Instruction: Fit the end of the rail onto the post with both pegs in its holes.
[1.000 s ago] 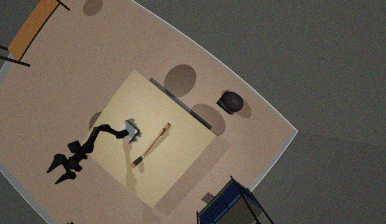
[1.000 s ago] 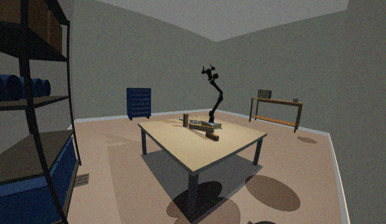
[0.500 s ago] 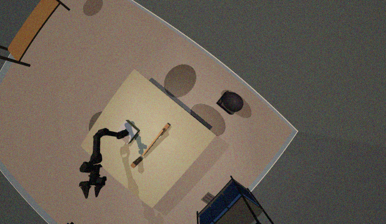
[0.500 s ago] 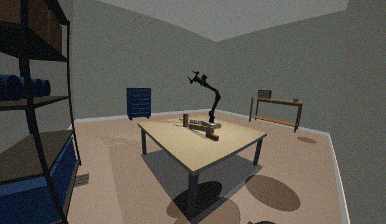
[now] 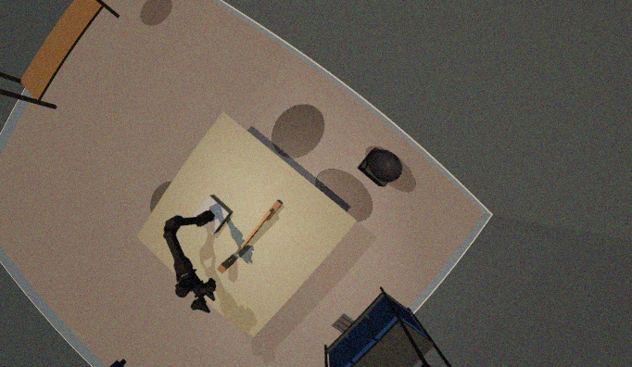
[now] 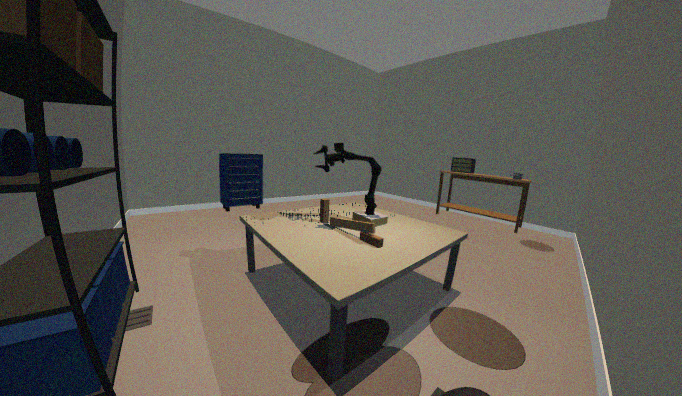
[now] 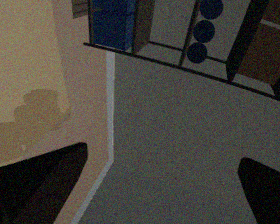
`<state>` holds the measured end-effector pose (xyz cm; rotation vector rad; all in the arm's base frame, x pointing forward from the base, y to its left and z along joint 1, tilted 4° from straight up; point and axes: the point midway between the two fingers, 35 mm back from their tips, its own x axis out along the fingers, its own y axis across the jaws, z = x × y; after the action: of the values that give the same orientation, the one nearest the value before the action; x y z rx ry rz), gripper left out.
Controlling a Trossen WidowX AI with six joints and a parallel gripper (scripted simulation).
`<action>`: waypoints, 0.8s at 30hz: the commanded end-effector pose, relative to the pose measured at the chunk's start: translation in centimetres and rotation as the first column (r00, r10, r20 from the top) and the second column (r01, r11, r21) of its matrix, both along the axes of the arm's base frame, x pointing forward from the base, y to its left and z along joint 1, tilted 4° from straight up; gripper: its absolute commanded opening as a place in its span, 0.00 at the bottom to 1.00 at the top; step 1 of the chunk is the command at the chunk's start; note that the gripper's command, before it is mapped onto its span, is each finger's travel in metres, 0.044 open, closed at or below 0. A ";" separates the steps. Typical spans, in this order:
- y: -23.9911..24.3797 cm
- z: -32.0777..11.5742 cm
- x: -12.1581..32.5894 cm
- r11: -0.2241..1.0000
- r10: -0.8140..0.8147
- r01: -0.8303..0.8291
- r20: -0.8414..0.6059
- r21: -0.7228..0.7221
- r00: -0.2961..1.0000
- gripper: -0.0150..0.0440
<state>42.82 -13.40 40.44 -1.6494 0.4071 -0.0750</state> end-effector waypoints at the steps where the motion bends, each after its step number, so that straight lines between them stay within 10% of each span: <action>1: 2.5 -7.2 1.6 0.995 0.075 -0.058 -0.207 0.087 0.975 1.00; 24: 15.6 -34.3 -9.4 0.927 0.373 -0.028 -0.906 0.375 0.199 1.00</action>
<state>35.35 1.52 7.47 -1.2766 1.0410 1.2213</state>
